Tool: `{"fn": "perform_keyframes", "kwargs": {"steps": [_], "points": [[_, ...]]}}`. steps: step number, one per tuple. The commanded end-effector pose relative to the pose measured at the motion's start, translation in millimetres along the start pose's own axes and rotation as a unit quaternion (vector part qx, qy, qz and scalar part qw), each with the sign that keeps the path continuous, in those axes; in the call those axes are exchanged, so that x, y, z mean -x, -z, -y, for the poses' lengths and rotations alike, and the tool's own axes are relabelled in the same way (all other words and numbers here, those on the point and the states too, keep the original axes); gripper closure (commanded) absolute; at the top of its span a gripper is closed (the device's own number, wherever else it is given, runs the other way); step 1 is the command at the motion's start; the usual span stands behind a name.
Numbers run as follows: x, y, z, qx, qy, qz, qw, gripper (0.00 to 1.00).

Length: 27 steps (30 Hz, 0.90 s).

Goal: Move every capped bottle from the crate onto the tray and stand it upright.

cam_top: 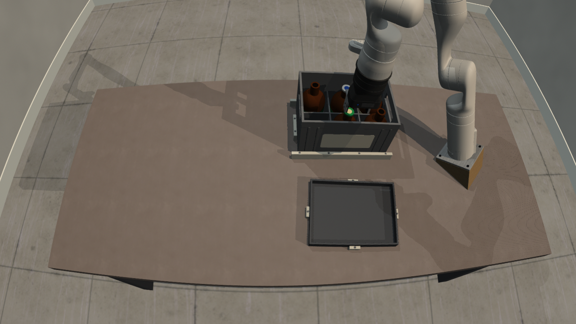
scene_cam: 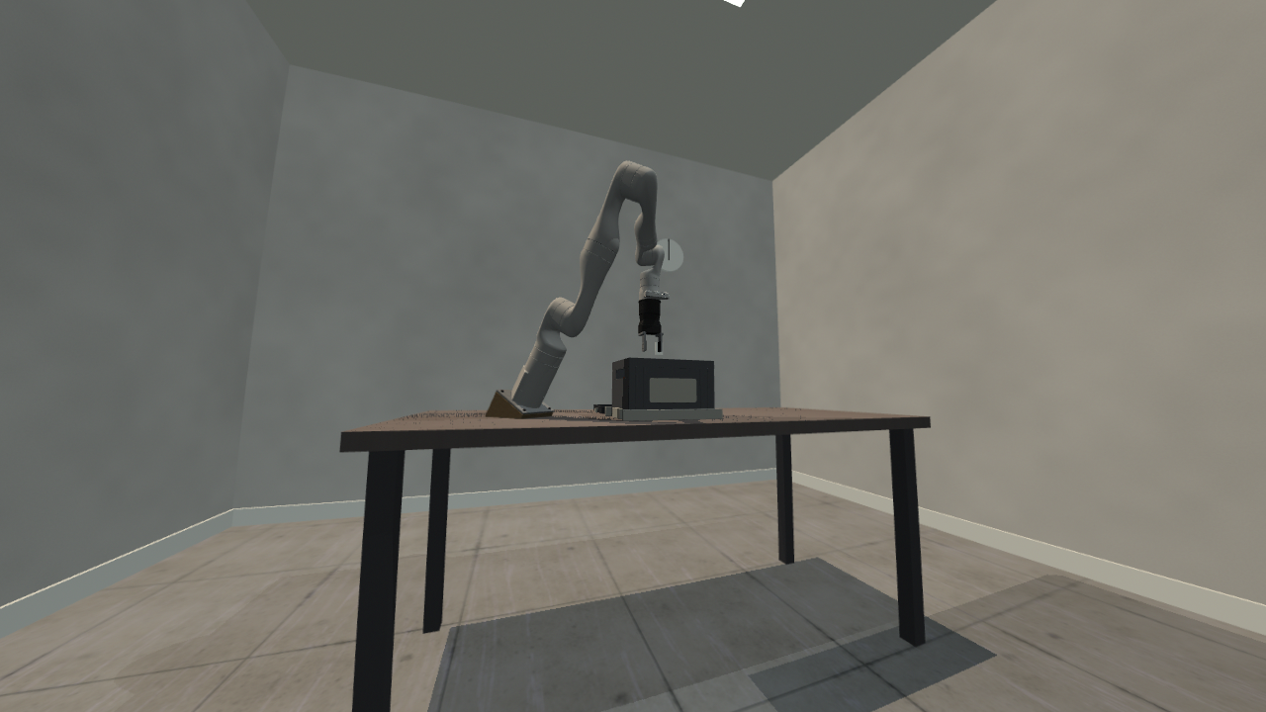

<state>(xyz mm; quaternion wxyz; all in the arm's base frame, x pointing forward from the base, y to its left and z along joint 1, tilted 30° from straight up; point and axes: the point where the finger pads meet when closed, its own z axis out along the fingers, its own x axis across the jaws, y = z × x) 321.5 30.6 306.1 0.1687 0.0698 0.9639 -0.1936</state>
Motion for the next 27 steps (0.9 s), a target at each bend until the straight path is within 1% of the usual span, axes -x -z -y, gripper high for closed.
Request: {"fn": "perform_keyframes", "kwargs": {"steps": [1, 3, 18, 21, 27], "points": [[0, 0.4, 0, 0.000, 0.000, 0.001, 1.000, 0.00], [0, 0.4, 0, 0.000, 0.000, 0.001, 1.000, 0.00], [0, -4.7, 49, 0.000, 0.096, 0.000, 0.995, 0.00], [0, -6.4, 50, -0.003, 0.106, -0.003, 0.994, 0.00], [0, -7.0, 70, -0.003, 0.144, -0.003, 0.990, 0.00]]}}
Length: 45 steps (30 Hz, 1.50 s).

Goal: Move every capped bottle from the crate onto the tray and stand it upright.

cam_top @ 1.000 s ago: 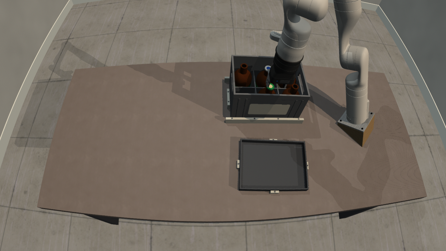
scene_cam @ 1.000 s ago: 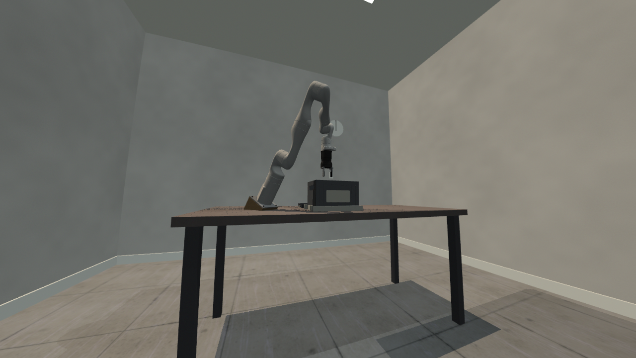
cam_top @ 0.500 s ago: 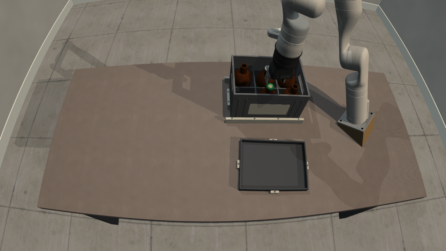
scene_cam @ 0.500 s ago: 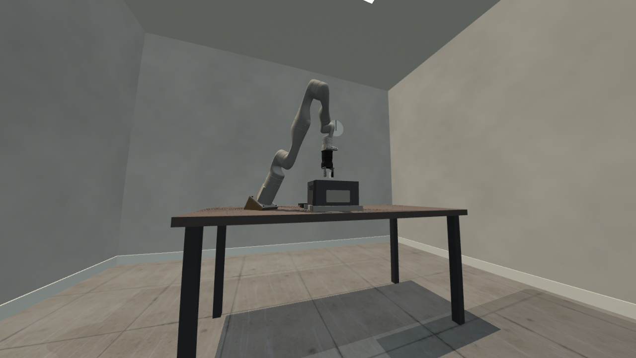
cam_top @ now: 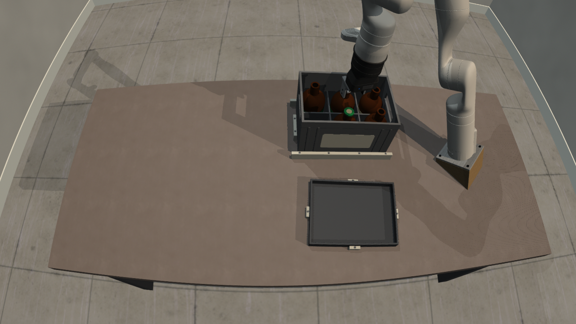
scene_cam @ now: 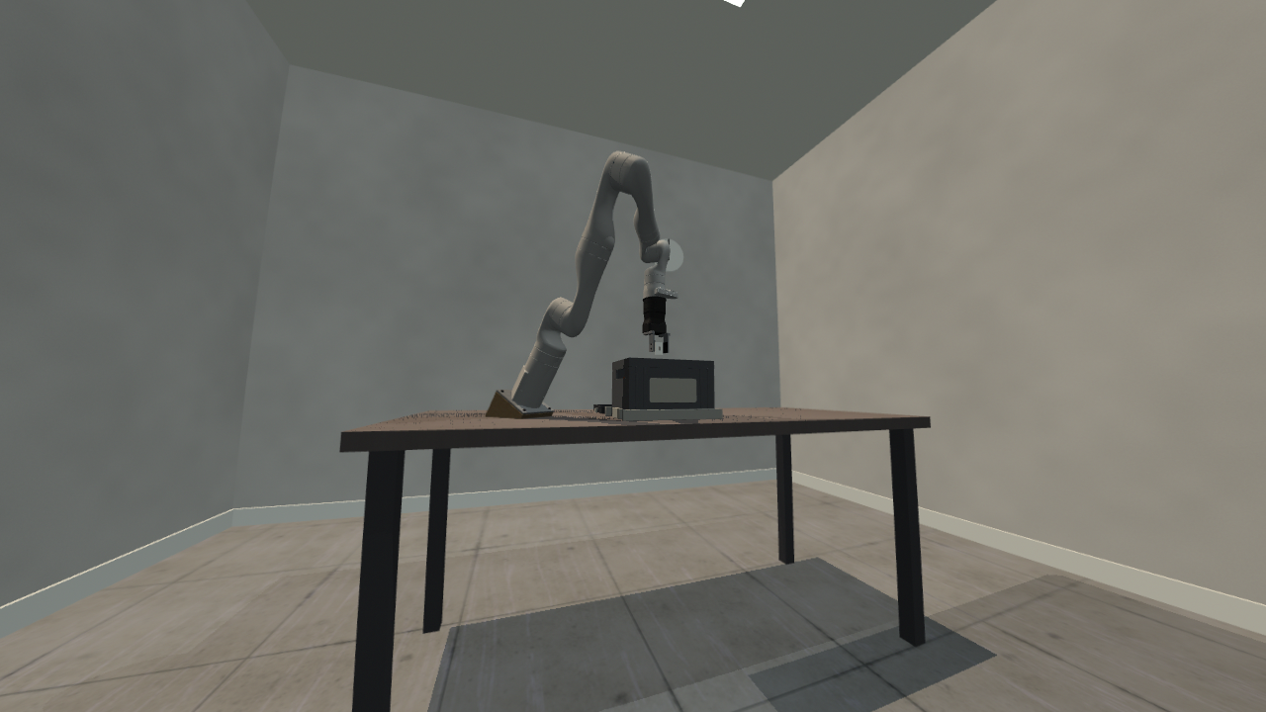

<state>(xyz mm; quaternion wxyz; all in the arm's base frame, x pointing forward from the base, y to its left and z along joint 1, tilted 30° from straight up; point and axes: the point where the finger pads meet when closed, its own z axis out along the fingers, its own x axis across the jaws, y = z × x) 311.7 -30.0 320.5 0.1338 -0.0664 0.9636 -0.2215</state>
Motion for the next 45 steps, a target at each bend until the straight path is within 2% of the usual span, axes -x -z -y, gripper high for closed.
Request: {"fn": "perform_keyframes", "kwargs": {"steps": [1, 8, 11, 25, 45], "points": [[-3, 1.5, 10, 0.003, 0.008, 0.003, 1.000, 0.00], [-9, 0.5, 33, 0.003, 0.052, 0.004, 0.999, 0.00], [-9, -1.2, 32, 0.000, 0.062, 0.000, 0.998, 0.00], [-16, 0.4, 58, 0.001, 0.151, 0.002, 0.989, 0.00], [-16, -1.5, 59, 0.001, 0.246, 0.003, 0.969, 0.00]]}}
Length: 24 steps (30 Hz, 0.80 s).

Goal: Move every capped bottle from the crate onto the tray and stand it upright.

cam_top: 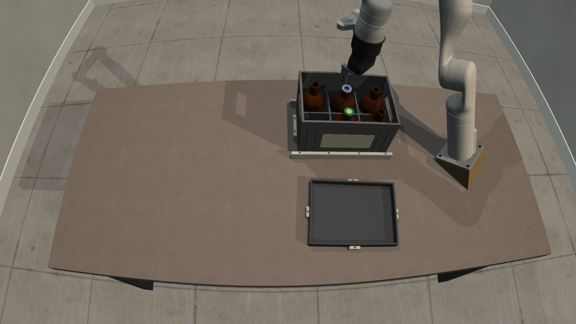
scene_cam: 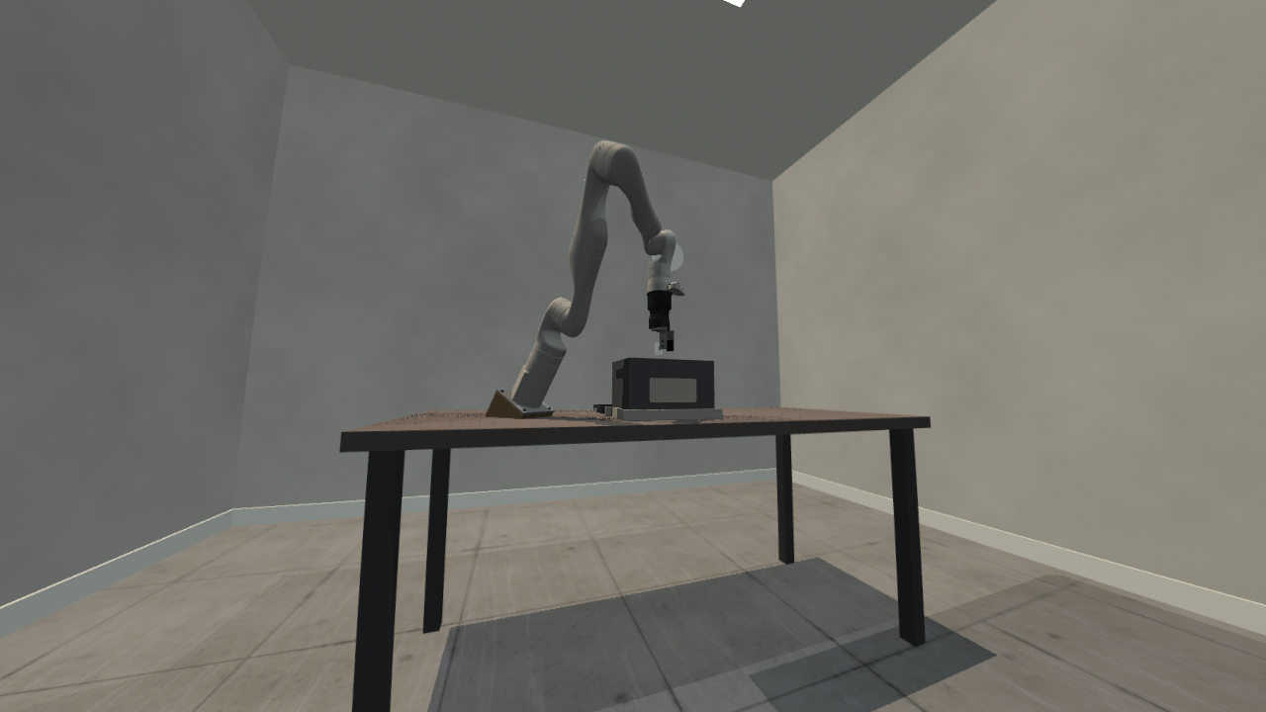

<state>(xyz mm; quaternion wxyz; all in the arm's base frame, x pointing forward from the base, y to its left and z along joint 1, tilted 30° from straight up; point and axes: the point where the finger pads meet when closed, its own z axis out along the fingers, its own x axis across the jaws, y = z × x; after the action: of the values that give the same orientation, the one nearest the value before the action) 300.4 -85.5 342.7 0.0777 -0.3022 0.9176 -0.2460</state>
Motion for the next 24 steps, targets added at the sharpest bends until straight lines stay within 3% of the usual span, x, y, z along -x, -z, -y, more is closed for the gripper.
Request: {"fn": "perform_keyframes", "kwargs": {"steps": [1, 14, 24], "points": [[0, -3.2, 0, 0.000, 0.000, 0.000, 1.000, 0.00], [1, -27.5, -1, 0.000, 0.005, 0.002, 1.000, 0.00], [0, -28.3, -1, 0.000, 0.005, 0.002, 1.000, 0.00]]}}
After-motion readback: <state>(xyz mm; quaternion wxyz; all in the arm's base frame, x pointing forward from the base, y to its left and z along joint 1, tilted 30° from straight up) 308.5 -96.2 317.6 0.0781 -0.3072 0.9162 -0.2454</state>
